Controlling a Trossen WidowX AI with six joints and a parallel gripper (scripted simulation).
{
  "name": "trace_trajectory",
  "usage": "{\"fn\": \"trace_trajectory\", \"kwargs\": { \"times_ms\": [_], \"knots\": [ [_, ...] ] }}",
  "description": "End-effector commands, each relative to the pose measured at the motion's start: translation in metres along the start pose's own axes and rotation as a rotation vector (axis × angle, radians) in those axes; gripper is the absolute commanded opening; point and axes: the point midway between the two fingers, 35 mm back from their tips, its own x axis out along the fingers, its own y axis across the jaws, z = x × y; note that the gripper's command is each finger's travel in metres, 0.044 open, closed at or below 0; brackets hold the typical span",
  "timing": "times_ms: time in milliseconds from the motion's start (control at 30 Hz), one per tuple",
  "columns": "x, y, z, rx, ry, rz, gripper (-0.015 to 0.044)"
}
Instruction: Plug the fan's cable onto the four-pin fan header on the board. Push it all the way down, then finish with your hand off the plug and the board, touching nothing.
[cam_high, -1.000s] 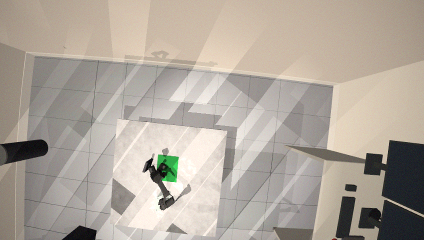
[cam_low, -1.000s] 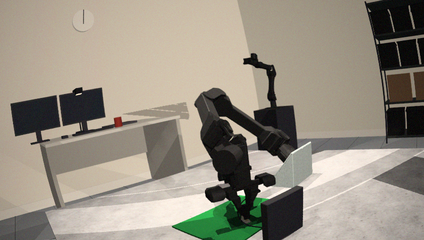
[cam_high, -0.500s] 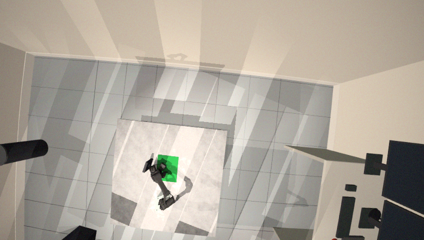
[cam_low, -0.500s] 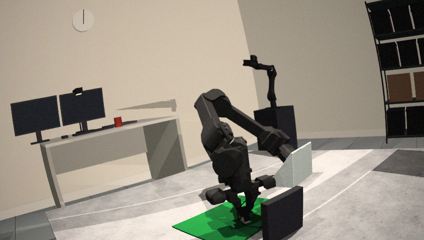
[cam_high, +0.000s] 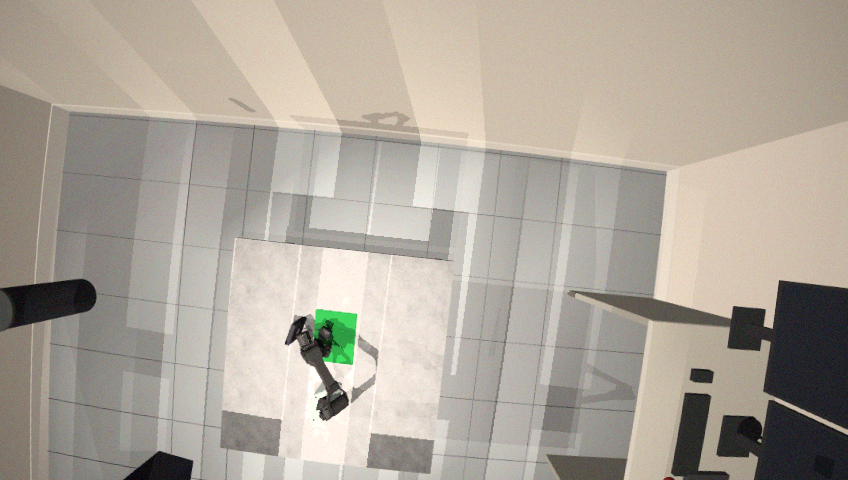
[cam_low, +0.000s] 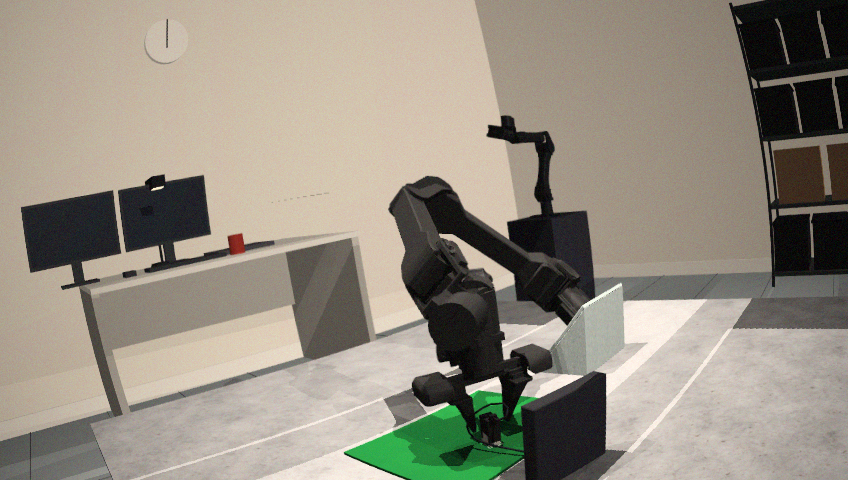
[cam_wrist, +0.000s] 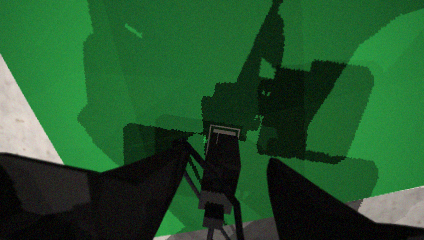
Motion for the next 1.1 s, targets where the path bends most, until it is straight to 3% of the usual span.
{"fn": "trace_trajectory", "kwargs": {
  "times_ms": [0,300,633,1067],
  "knots": [
    [-0.045,0.002,-0.003,0.005,0.013,0.015,0.0260],
    [-0.048,0.002,0.000,0.005,0.013,0.015,0.0260],
    [-0.047,0.009,0.115,0.002,0.006,0.015,0.0260],
    [-0.046,0.009,0.117,0.002,0.006,0.015,0.0260]
  ]
}}
